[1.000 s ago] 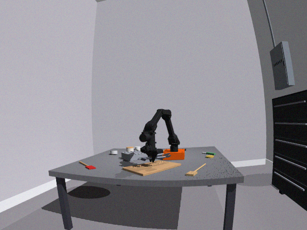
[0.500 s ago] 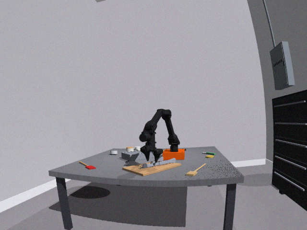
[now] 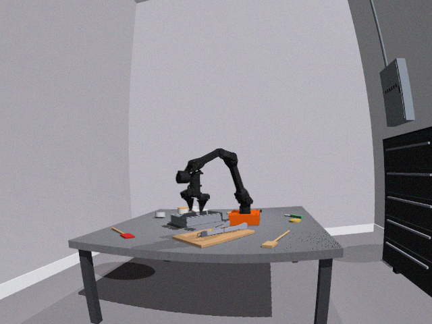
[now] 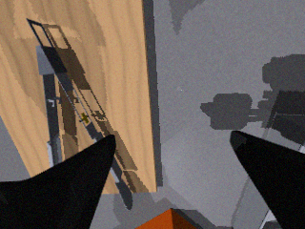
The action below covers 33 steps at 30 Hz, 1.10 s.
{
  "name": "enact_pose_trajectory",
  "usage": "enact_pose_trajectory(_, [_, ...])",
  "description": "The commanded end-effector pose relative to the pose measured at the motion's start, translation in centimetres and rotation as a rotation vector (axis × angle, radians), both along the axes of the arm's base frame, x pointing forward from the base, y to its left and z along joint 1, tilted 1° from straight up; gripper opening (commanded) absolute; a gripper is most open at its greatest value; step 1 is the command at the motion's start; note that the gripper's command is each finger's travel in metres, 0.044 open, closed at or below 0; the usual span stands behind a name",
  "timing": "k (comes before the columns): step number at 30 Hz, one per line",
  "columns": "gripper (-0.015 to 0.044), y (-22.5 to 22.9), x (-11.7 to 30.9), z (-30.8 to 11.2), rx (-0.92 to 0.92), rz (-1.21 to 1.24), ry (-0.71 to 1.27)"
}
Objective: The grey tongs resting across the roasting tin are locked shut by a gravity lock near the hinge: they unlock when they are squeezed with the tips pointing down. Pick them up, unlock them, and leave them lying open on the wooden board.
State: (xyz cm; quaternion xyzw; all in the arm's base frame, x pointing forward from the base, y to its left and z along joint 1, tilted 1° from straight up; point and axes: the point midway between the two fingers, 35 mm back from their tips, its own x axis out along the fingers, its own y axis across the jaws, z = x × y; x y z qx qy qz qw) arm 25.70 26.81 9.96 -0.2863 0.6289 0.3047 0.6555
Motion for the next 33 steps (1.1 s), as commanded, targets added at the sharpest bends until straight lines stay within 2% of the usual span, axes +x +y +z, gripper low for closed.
enact_pose_trajectory(1, [0.044,-1.2,0.6,0.8,-0.005,0.021,0.013])
enact_pose_trajectory(5, [0.044,-1.2,0.5,1.4,-0.004,0.019,0.011])
enact_pose_trajectory(11, [0.044,-1.3,0.1,5.6,-0.001,0.003,0.0])
enact_pose_trajectory(33, [0.044,-1.3,0.1,5.6,-0.001,0.003,0.0])
